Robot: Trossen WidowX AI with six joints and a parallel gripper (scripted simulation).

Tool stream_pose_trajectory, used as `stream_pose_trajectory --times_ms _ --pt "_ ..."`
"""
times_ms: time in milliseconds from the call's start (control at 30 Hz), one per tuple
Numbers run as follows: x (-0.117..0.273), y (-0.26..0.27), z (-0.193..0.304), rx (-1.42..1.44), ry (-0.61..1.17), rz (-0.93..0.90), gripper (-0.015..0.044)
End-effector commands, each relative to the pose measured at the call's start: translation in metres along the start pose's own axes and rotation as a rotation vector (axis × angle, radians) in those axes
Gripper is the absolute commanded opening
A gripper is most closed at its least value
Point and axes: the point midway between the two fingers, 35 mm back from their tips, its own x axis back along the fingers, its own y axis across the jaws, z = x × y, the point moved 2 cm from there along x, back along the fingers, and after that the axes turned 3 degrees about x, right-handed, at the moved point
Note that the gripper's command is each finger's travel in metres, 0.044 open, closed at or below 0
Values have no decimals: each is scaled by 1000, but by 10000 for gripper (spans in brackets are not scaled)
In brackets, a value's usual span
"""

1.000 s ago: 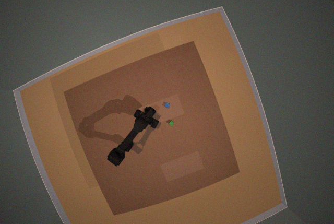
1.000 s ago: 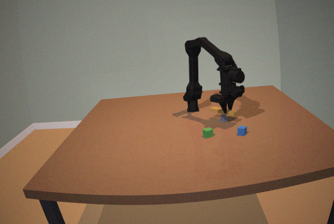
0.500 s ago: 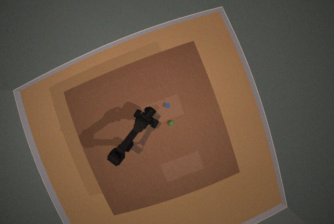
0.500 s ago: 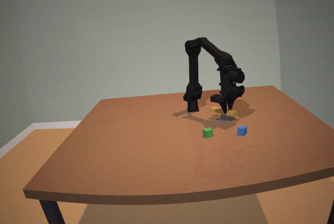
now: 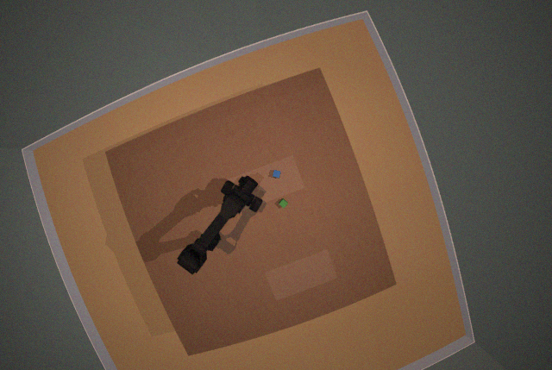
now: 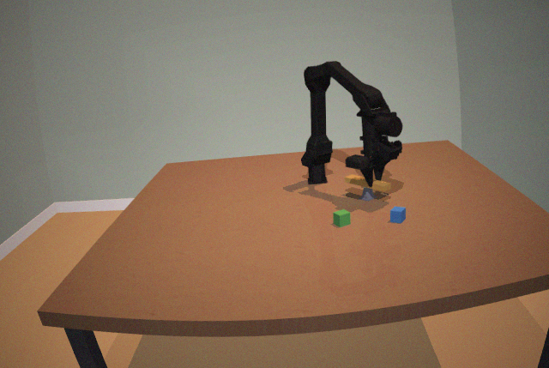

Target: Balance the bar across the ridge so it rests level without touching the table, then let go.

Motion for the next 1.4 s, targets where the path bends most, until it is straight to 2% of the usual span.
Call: stream_pose_trajectory --times_ms 0,1000,1200,1367 --pt "0 0 0 -5 3 -1 0" --pt "0 0 0 0 0 0 0" --pt "0 0 0 0 0 0 157" --pt "0 0 0 0 0 0 167"
